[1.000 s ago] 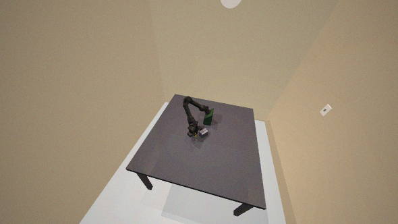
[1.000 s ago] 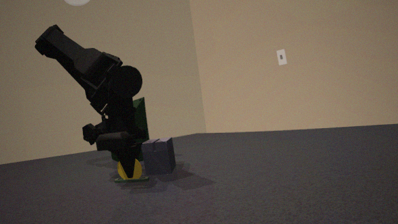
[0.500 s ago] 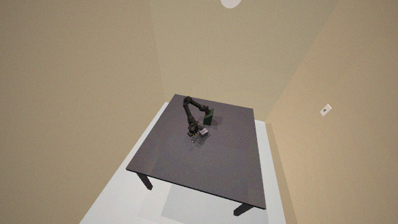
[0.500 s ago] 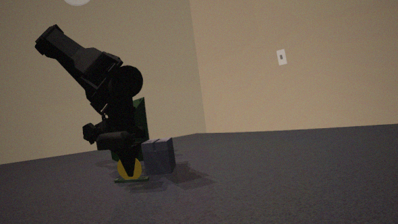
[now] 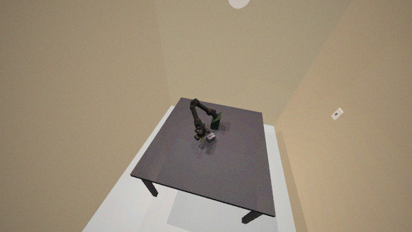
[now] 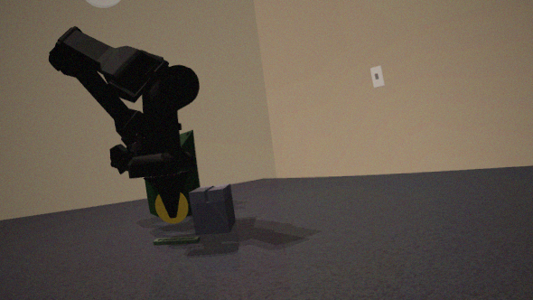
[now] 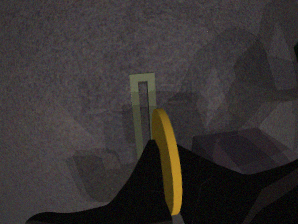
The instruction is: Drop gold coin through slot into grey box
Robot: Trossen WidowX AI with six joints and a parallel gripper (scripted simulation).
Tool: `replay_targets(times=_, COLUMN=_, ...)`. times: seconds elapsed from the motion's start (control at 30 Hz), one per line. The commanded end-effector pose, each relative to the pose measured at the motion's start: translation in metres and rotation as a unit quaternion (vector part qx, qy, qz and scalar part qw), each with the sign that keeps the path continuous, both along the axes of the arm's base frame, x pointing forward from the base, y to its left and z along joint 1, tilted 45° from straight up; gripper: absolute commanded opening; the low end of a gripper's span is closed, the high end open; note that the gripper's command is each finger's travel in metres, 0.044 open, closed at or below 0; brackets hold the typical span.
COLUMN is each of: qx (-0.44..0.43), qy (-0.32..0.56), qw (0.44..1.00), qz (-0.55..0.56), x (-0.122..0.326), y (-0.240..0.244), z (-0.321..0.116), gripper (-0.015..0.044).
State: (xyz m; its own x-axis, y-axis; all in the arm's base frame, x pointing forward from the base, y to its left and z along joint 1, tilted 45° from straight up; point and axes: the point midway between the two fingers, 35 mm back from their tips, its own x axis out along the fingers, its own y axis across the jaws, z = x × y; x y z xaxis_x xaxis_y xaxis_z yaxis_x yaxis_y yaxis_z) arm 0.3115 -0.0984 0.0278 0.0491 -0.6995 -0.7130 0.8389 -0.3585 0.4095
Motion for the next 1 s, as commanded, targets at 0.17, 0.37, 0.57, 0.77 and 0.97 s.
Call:
replay_targets(times=0.17, qx=0.001, qy=-0.009, qw=1.0, qz=0.0, x=0.003, y=0.017, z=0.019, gripper=0.0)
replay_targets(times=0.37, qx=0.0, qy=-0.009, qw=1.0, qz=0.0, x=0.001, y=0.027, z=0.03, gripper=0.0)
replay_targets(times=0.57, qx=-0.001, qy=-0.009, qw=1.0, qz=0.0, x=-0.002, y=0.037, z=0.042, gripper=0.0)
replay_targets(times=0.77, qx=-0.002, qy=-0.001, qw=1.0, qz=0.008, x=-0.003, y=0.042, z=0.047, gripper=0.0)
replay_targets(times=0.97, qx=-0.008, qy=0.069, qw=0.994, qz=0.079, x=-0.004, y=0.042, z=0.046, gripper=0.0)
